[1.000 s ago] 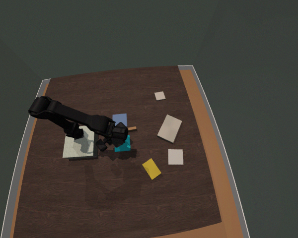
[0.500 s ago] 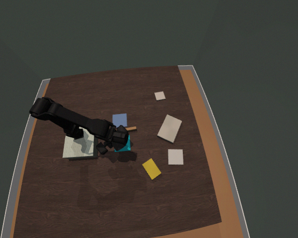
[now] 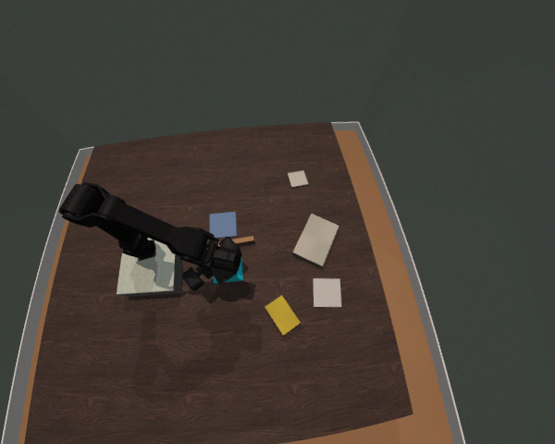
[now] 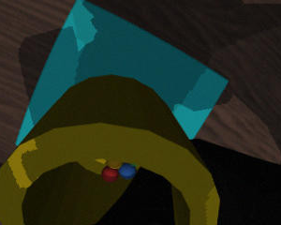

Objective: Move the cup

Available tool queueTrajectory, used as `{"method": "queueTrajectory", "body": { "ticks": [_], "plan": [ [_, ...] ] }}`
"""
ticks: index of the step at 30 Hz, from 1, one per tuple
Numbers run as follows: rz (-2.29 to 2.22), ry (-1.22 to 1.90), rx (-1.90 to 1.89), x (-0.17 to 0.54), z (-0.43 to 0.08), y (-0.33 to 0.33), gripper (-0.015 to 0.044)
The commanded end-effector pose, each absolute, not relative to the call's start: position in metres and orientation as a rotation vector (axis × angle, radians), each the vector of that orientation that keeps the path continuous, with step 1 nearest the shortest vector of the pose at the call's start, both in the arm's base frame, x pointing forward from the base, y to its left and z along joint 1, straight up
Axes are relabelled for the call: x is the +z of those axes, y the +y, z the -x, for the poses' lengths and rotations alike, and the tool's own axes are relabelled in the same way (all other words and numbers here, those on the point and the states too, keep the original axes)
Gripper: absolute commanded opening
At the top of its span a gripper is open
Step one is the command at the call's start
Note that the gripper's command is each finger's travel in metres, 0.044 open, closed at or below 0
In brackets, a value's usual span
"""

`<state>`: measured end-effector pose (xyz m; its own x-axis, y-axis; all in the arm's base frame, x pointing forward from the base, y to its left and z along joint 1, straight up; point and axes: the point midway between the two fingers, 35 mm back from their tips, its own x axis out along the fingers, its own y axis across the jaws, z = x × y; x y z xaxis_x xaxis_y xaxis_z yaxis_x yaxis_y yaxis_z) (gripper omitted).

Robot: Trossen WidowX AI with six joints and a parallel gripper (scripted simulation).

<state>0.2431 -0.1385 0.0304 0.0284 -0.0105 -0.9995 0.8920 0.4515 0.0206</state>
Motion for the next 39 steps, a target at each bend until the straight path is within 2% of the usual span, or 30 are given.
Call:
{"method": "queueTrajectory", "body": {
  "ticks": [1, 24, 30, 39],
  "plan": [
    [-0.852, 1.374, -0.849, 0.020, -0.241, -0.138, 0.0000],
    [-0.859, 1.368, -0.850, 0.013, -0.242, -0.139, 0.0000],
    [-0.859, 1.368, -0.850, 0.013, -0.242, -0.139, 0.0146],
    [-0.859, 1.368, -0.850, 0.014, -0.242, -0.139, 0.0146]
  ]
}}
